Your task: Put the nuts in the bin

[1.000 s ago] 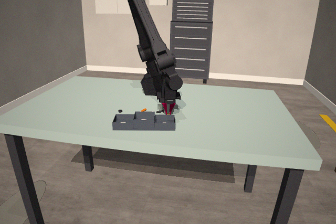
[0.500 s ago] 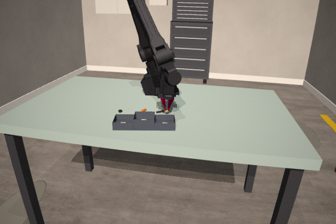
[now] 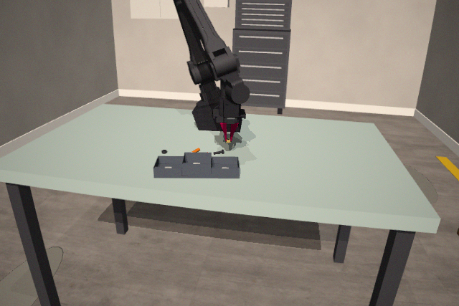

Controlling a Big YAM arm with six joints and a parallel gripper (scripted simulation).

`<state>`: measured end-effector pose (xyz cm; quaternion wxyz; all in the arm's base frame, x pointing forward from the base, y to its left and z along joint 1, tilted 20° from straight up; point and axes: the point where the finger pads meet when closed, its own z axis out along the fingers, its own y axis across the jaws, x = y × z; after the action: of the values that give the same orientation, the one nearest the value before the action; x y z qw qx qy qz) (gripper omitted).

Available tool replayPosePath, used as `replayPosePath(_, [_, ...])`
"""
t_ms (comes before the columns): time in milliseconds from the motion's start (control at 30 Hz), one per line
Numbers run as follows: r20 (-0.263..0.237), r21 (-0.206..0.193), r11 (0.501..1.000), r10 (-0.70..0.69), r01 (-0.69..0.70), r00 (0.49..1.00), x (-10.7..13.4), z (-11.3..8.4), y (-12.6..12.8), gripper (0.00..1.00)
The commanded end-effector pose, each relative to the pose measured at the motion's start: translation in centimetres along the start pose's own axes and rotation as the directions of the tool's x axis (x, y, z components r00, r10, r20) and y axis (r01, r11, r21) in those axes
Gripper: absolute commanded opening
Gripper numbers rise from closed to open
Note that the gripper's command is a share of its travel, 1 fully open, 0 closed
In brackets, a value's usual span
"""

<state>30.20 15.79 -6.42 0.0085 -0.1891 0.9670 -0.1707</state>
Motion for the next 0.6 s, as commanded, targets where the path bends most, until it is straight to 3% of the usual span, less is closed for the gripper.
replayPosePath(0, [0.029, -0.008, 1.000, 0.006, -0.006, 1.000, -1.10, -0.92, 0.98, 0.11])
replayPosePath(567, [0.030, -0.009, 1.000, 0.006, -0.006, 1.000, -1.32, -0.94, 1.24, 0.11])
